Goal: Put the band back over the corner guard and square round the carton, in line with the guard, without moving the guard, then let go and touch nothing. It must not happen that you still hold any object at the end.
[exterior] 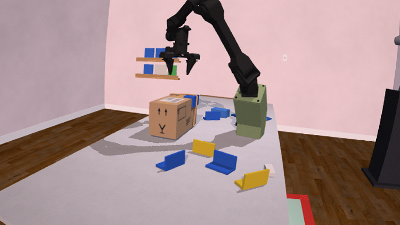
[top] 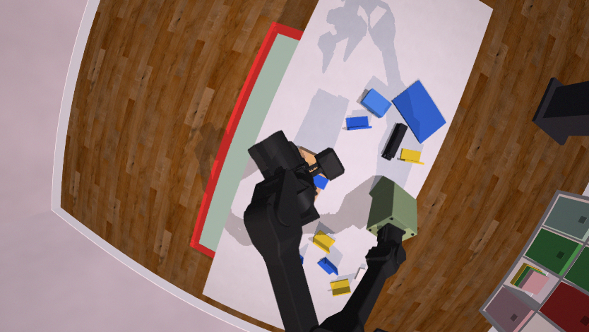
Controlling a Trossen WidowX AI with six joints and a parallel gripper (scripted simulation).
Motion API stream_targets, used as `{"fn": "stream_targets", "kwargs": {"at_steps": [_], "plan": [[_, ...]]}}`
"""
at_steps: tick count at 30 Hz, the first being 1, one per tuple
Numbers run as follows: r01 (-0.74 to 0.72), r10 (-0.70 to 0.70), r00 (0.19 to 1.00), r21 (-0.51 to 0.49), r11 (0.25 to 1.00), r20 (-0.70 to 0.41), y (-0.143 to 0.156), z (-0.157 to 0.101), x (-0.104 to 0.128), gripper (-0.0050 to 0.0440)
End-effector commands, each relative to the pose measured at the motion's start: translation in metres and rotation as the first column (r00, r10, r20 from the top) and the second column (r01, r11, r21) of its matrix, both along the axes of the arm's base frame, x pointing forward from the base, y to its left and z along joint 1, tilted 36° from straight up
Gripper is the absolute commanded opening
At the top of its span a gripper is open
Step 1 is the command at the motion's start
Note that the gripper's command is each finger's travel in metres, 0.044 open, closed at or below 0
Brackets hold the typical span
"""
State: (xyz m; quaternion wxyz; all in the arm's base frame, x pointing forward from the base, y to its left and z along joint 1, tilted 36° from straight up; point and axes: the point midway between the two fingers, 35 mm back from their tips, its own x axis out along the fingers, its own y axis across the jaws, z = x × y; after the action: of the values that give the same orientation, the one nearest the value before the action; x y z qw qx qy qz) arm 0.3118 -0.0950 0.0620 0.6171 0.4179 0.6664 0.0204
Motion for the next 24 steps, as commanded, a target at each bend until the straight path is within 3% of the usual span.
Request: {"fn": "stream_targets", "kwargs": {"at_steps": [1, 3, 5, 9, 18, 24], "plan": [[0.001, -0.001, 0.998, 0.007, 1.000, 0.058, -0.004, -0.006, -0.007, 0.0440], [-0.004, 0.002, 0.990, 0.010, 1.000, 0.144, -0.007, -0.014, -0.018, 0.0440], [-0.004, 0.002, 0.990, 0.010, 1.000, 0.144, -0.007, -0.014, -0.018, 0.0440], [-0.010, 0.011, 0.950, -0.005, 1.000, 0.314, -0.011, -0.028, -0.041, 0.0440], [0.006, 0.061, 0.791, -0.108, 0.994, 0.609, 0.000, -0.050, -0.089, 0.0440], [0.034, 0.112, 0.692, -0.187, 0.982, 0.713, 0.011, -0.056, -0.109, 0.0440]]}}
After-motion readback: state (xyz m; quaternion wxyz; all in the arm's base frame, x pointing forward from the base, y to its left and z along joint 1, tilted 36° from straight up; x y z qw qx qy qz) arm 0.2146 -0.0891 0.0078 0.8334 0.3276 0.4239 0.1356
